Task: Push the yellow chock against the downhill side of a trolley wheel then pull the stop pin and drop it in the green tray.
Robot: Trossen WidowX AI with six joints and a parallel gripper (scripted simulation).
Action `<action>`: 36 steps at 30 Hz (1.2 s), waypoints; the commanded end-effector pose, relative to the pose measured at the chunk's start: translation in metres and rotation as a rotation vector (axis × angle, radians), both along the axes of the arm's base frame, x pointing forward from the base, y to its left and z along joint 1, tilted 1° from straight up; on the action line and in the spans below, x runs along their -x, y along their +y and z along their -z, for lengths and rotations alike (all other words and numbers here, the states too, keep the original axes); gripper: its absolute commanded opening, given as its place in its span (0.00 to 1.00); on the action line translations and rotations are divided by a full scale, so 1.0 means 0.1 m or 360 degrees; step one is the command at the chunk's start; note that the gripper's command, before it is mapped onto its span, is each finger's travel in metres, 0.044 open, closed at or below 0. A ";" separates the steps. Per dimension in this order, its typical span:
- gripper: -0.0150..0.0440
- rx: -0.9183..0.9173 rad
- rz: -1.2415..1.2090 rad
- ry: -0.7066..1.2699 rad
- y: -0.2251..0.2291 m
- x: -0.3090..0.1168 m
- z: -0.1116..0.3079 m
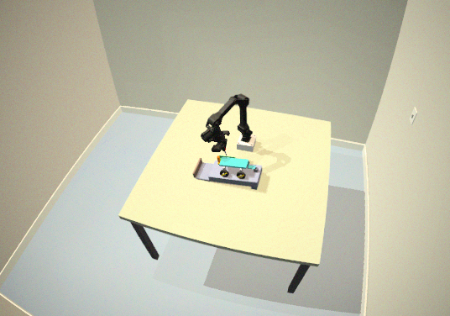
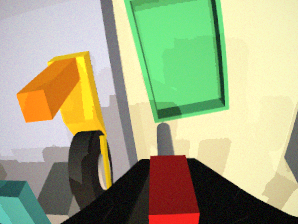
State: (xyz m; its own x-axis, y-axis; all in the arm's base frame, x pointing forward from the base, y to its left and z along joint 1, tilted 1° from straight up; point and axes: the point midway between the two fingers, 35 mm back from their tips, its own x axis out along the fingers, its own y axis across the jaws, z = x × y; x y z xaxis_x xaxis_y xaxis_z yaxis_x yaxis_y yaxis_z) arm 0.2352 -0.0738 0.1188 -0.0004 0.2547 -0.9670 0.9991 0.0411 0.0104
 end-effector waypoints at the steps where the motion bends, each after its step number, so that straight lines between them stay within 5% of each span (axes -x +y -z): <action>1: 0.25 0.0035 0.0161 0.0029 0.01 0.01 0.00; 36: 0.25 0.0303 0.1837 0.0219 0.08 0.01 -0.01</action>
